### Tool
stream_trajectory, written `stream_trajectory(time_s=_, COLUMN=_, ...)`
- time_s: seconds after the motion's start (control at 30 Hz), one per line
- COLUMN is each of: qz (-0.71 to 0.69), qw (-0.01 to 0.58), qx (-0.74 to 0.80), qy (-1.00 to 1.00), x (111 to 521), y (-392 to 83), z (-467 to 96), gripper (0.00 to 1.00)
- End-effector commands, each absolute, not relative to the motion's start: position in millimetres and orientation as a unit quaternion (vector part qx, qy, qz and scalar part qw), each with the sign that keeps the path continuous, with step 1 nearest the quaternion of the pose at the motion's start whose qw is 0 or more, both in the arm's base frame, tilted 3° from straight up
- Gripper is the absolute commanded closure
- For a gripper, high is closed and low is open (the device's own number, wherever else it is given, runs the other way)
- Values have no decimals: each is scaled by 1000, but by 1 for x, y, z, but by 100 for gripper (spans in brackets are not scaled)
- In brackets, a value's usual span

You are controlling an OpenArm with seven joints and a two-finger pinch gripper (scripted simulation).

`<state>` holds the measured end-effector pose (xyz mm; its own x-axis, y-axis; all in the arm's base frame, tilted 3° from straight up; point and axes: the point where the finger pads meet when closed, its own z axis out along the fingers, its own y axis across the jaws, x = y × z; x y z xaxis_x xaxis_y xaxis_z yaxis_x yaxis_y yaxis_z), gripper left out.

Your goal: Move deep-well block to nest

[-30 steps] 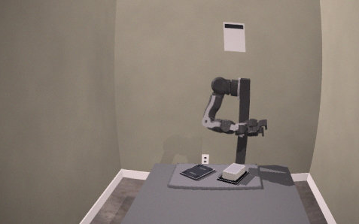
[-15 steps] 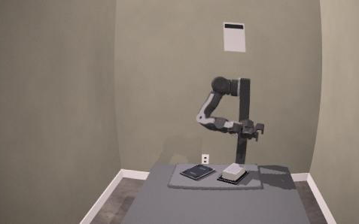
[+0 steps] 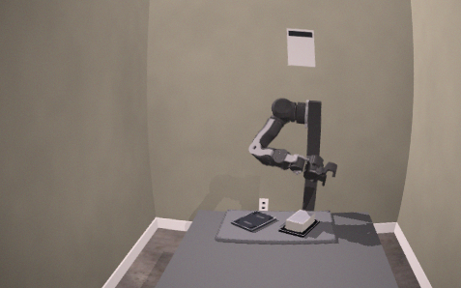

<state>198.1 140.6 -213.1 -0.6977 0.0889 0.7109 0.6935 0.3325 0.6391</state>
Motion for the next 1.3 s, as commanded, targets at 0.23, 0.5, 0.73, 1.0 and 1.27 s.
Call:
stream_trajectory(time_s=0.23, qz=-483, qw=287, qx=-255, qy=-787, x=196, y=135, z=-225, gripper=23)
stream_trajectory(time_s=0.5, qz=-432, qw=251, qx=-249, qy=-830, x=209, y=119, z=-241, gripper=23)
stream_trajectory(time_s=0.73, qz=-394, qw=226, qx=-245, qy=-856, x=218, y=108, z=-252, gripper=23)
stream_trajectory(time_s=1.0, qz=-379, qw=213, qx=-242, qy=-868, x=223, y=103, z=-257, gripper=23)
stream_trajectory(time_s=1.27, qz=-300, qw=162, qx=-231, qy=-911, x=240, y=80, z=-279, gripper=23)
